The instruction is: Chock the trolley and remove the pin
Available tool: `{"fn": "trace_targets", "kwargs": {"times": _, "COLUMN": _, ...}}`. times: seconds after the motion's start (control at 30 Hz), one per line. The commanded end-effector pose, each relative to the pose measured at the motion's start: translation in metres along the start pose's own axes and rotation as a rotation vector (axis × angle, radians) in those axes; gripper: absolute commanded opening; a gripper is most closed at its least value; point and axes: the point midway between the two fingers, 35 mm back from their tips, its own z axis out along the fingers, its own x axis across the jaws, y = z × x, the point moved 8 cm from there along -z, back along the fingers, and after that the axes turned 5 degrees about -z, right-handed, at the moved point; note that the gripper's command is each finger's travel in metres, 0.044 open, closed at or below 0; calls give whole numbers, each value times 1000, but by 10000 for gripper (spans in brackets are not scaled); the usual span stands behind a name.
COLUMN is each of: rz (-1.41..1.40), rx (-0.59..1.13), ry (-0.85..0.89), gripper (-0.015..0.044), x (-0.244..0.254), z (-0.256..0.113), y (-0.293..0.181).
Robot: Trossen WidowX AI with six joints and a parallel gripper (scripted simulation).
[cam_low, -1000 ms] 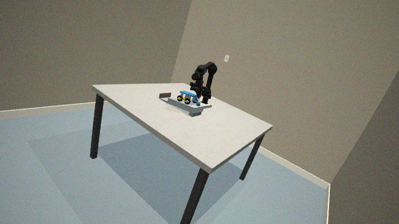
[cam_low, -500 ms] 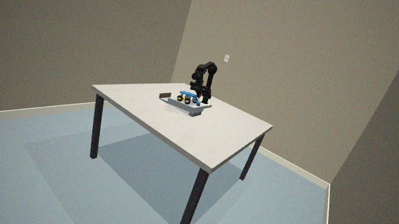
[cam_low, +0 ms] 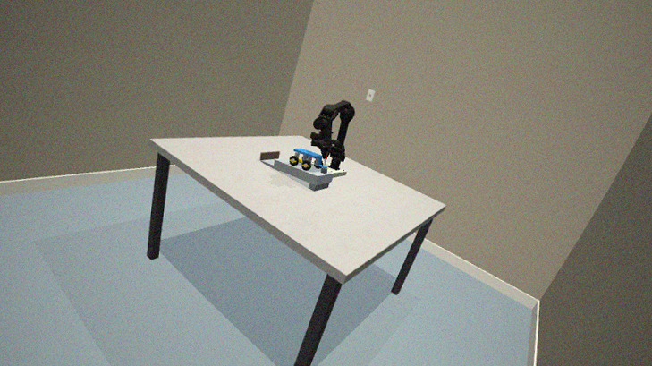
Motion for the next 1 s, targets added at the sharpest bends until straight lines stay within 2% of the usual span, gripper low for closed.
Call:
{"fn": "trace_targets", "kwargs": {"times": 0.0, "rz": -9, "rx": 6, "ry": 12, "gripper": 0, "x": -1, "z": -5, "y": -2}}
{"fn": "trace_targets", "kwargs": {"times": 0.97, "rz": -9, "rx": 6, "ry": 12, "gripper": 0, "x": 0, "z": -13, "y": -4}}
